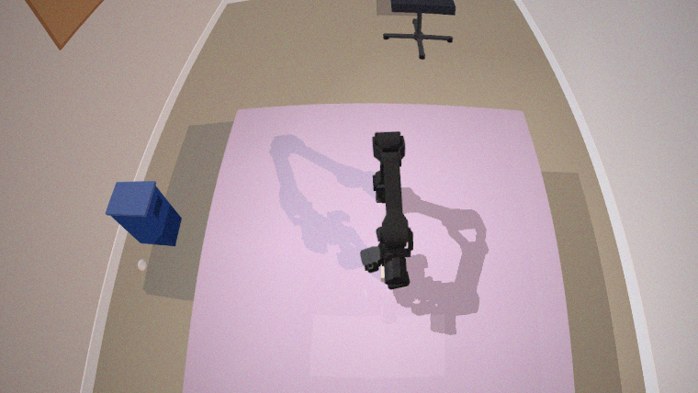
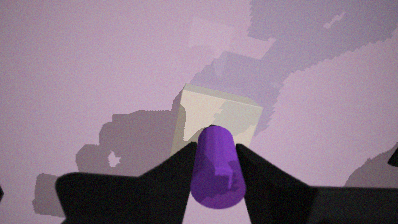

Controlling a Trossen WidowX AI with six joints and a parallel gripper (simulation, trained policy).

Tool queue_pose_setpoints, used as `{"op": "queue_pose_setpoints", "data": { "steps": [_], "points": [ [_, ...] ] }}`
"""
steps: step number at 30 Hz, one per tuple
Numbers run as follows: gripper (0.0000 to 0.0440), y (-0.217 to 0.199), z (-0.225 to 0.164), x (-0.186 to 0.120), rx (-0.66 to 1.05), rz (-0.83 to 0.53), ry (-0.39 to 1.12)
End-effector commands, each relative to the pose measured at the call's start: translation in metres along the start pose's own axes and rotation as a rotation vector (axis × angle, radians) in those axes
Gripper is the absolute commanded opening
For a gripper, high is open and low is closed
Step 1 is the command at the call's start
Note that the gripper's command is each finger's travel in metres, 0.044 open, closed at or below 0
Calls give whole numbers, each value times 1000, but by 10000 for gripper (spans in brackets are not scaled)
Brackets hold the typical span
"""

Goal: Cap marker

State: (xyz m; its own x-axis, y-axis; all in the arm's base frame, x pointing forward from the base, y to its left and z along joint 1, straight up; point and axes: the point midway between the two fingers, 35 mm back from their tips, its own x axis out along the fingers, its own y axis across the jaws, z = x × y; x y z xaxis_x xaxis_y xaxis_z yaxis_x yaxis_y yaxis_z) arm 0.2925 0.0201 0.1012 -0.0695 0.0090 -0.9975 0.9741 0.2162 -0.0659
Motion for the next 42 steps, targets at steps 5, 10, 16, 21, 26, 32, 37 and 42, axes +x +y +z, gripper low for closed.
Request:
{"op": "queue_pose_setpoints", "data": {
  "steps": [5, 10, 16, 21, 26, 32, 37, 42],
  "points": [
    [116, 0, 9, 9, -7, -13, -32],
    [124, 1, 10, 8, -12, -6, -36],
    [134, 2, 11, 7, -19, 1, -40],
    [142, 3, 12, 6, -24, 8, -43],
    [159, 2, 11, 5, -26, 12, -37],
    [273, -9, 7, 6, -24, -13, -21],
    [404, -14, 6, 4, -28, -8, -20],
    [440, -12, 5, -3, -21, 33, -25]
  ]
}}
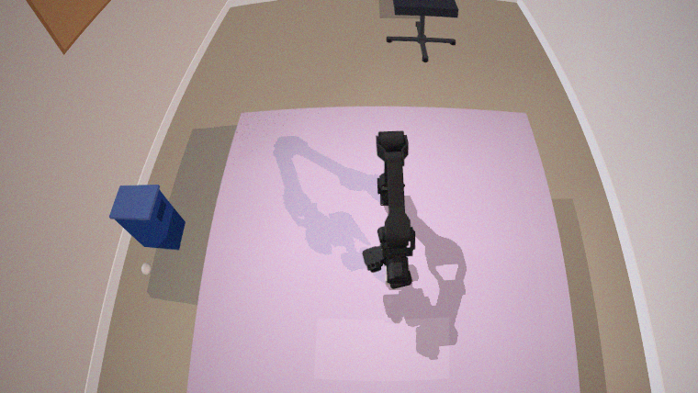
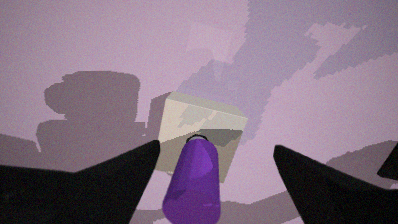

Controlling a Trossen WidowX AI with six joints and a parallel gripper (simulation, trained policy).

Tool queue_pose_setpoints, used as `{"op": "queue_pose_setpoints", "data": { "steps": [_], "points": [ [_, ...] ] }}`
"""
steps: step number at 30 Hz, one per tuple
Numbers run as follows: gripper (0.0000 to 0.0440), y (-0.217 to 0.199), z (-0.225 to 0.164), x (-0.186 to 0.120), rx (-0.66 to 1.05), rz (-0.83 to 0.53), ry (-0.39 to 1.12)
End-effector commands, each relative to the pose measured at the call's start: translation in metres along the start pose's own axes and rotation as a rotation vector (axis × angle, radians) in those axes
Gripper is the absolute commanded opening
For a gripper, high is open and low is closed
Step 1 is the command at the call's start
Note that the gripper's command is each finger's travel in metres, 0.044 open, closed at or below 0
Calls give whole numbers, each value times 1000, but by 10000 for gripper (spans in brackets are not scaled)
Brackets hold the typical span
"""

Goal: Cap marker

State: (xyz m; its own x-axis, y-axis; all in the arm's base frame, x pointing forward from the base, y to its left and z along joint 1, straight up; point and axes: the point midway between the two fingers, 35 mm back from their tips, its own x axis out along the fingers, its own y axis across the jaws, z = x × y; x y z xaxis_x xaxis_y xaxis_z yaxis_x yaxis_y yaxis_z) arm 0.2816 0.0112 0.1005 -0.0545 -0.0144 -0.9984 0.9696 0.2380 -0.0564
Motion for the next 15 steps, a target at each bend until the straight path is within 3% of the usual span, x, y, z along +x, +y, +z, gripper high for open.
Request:
{"op": "queue_pose_setpoints", "data": {
  "steps": [1, 15],
  "points": [
    [440, 1, -1, -6, 5, 33, 0],
    [440, 5, -1, -52, 36, 142, -6]
  ]
}}
